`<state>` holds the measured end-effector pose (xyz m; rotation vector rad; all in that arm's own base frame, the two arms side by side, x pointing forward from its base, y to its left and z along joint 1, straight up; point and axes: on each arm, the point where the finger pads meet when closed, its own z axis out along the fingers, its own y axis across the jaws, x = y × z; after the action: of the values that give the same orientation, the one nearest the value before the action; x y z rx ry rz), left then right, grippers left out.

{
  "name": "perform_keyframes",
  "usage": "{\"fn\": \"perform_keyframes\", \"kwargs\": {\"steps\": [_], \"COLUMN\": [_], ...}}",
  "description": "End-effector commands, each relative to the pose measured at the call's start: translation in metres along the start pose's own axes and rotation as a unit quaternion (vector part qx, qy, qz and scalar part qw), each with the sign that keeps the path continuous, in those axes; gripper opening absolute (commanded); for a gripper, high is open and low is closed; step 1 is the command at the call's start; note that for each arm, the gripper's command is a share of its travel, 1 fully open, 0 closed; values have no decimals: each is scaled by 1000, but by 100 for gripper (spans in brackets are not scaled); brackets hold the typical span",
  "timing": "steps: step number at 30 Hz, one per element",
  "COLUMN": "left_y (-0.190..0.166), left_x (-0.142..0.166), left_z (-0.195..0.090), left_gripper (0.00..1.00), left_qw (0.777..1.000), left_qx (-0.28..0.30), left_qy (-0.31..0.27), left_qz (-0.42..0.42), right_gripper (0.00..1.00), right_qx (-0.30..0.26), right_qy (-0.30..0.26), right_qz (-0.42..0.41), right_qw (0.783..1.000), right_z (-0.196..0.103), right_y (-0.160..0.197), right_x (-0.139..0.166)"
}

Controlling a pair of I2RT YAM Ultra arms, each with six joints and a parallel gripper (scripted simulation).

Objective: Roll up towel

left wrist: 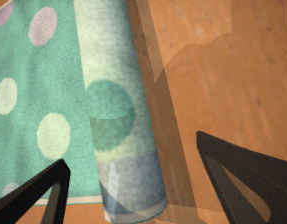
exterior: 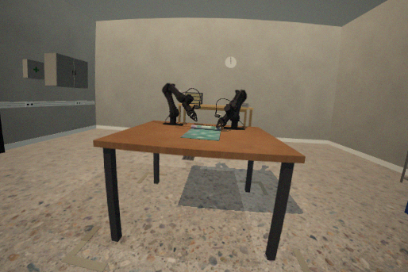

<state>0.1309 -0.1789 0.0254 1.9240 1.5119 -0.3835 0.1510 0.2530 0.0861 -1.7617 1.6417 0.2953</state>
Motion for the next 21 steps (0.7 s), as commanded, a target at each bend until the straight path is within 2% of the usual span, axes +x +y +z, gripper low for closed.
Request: {"fn": "perform_keyframes", "kwargs": {"steps": [1,5,20,21], "left_y": [8,11,9,9], "left_x": [-6,-8,-6,-6], "left_z": [6,8,12,12], "left_gripper": [98,98,34,34], "left_qw": [1000,1000,1000,1000], "left_qx": [-13,-13,-13,-13], "left_qy": [-13,-13,-13,-13], "left_qz": [10,10,10,10], "right_gripper": [98,98,98,98], "right_qx": [2,2,2,2], "right_qy": [-6,-6,-6,-6], "right_qz": [-6,-6,-6,-6], "right_qw": [1000,1000,1000,1000], "right_z": [2,2,2,2], "right_y": [0,0,0,0], "right_x": [-4,-4,-4,-4]}}
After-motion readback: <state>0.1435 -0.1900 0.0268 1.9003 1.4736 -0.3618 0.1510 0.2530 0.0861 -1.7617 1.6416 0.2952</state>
